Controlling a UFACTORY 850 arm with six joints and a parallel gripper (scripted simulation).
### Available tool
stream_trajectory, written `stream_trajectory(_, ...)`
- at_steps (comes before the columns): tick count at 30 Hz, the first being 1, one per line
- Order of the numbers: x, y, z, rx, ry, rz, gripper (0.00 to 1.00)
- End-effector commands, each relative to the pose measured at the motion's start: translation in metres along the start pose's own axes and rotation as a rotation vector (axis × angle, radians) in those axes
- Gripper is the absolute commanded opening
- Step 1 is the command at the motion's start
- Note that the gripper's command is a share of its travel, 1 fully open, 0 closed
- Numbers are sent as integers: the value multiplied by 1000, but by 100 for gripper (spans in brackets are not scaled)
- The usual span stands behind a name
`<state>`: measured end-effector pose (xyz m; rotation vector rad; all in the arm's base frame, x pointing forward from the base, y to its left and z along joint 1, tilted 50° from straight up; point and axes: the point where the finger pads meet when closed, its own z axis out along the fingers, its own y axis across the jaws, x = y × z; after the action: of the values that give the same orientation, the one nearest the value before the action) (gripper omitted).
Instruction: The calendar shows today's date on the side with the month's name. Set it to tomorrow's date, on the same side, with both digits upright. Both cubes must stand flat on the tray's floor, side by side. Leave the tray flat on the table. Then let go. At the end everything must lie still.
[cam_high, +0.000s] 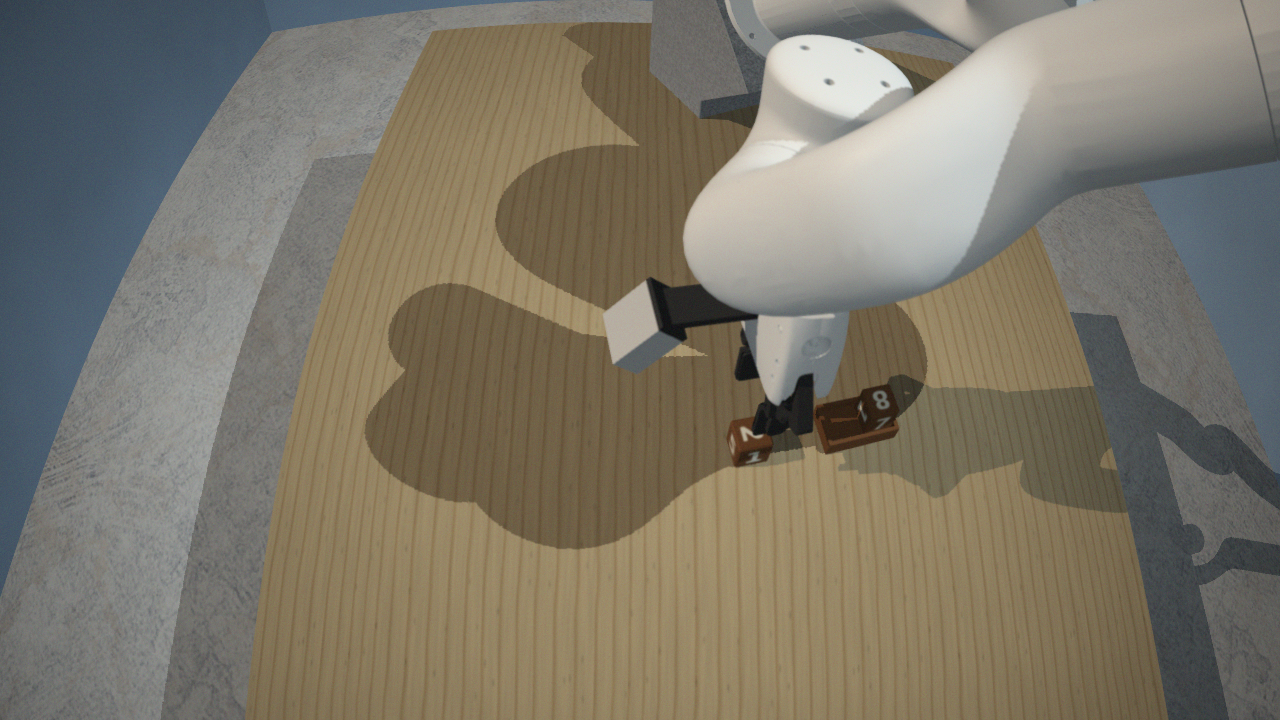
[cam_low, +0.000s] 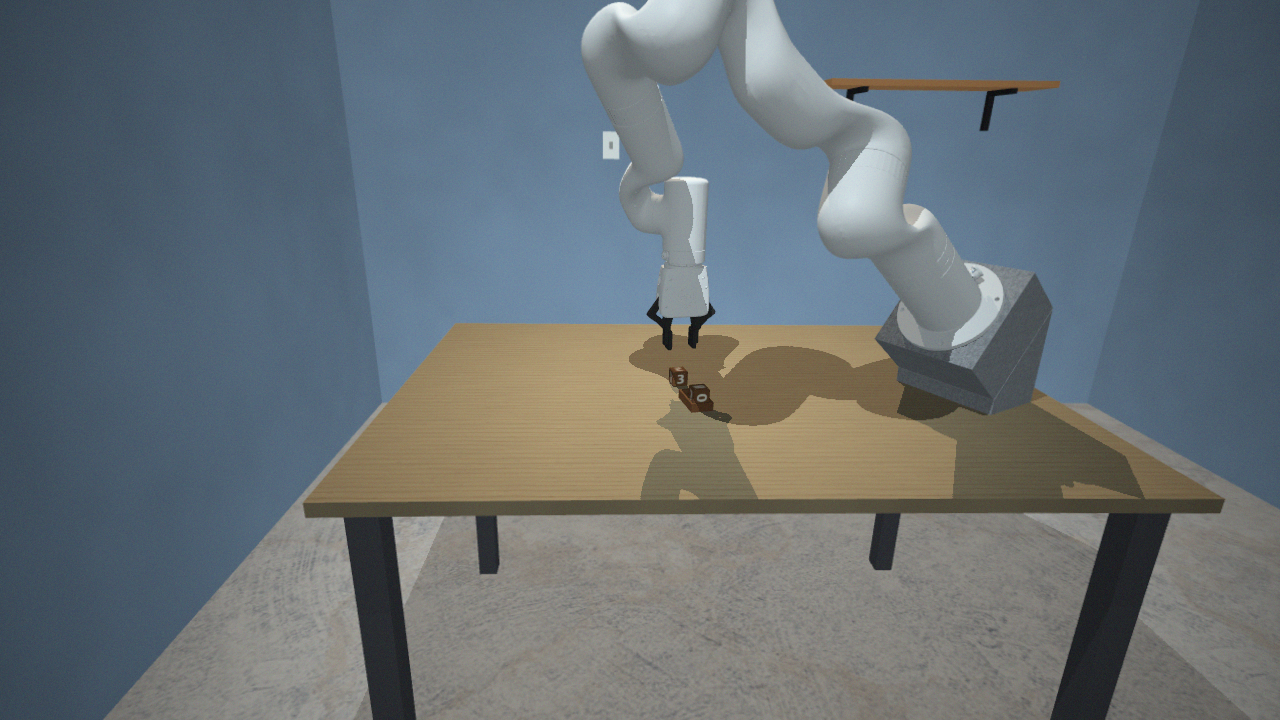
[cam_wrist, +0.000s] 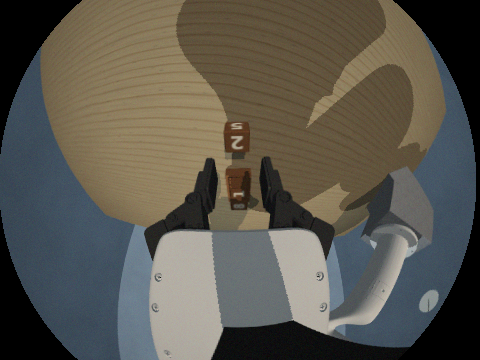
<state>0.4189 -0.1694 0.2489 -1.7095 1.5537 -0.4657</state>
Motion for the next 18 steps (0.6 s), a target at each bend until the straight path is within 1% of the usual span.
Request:
stream_trajectory(1,0,0,3,1,1,0,49)
stream_trajectory(16,0,-1,25,1,1,0,49)
stream_trajectory(18,0,-1,25,1,1,0,49)
